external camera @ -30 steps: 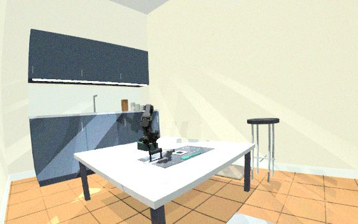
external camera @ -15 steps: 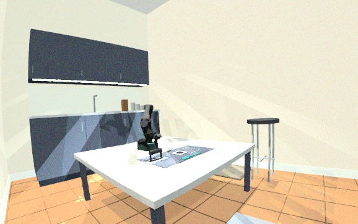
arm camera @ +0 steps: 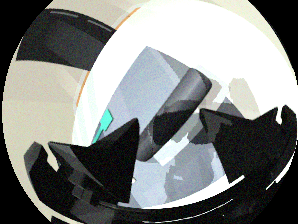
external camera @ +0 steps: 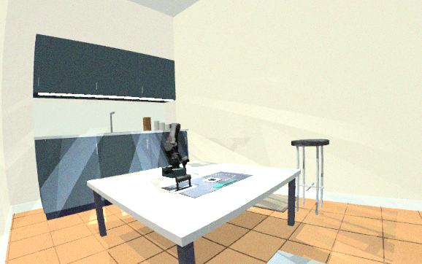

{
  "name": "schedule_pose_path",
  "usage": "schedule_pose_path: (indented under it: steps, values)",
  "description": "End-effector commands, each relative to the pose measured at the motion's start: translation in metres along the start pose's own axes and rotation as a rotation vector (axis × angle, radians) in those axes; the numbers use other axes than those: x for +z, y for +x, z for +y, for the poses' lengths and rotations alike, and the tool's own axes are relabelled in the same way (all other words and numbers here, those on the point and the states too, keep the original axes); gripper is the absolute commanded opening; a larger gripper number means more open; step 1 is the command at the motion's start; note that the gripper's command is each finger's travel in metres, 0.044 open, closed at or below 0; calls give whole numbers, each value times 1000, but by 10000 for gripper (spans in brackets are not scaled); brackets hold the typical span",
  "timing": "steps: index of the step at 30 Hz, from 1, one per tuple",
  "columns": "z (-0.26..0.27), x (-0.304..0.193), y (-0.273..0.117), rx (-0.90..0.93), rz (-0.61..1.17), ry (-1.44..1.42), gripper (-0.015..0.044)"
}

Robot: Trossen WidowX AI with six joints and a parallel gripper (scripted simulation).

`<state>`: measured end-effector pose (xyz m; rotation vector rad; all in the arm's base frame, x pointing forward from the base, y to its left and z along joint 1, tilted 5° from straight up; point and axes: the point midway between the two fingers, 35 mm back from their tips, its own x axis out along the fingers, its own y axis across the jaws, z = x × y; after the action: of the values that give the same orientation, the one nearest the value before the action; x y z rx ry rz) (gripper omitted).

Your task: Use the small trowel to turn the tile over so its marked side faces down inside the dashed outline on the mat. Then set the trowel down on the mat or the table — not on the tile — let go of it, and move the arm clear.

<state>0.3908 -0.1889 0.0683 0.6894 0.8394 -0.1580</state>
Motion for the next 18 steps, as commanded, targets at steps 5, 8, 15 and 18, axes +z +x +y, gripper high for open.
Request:
schedule_pose_path:
  steps: [5,8,15,18]
  values:
    - [-1,-13,-2,71,-33,294,300]
    - [0,-17,-3,97,-40,392,300]
    - [1,-27,-6,161,-47,618,300]
    - [2,-32,-8,190,-45,714,300]
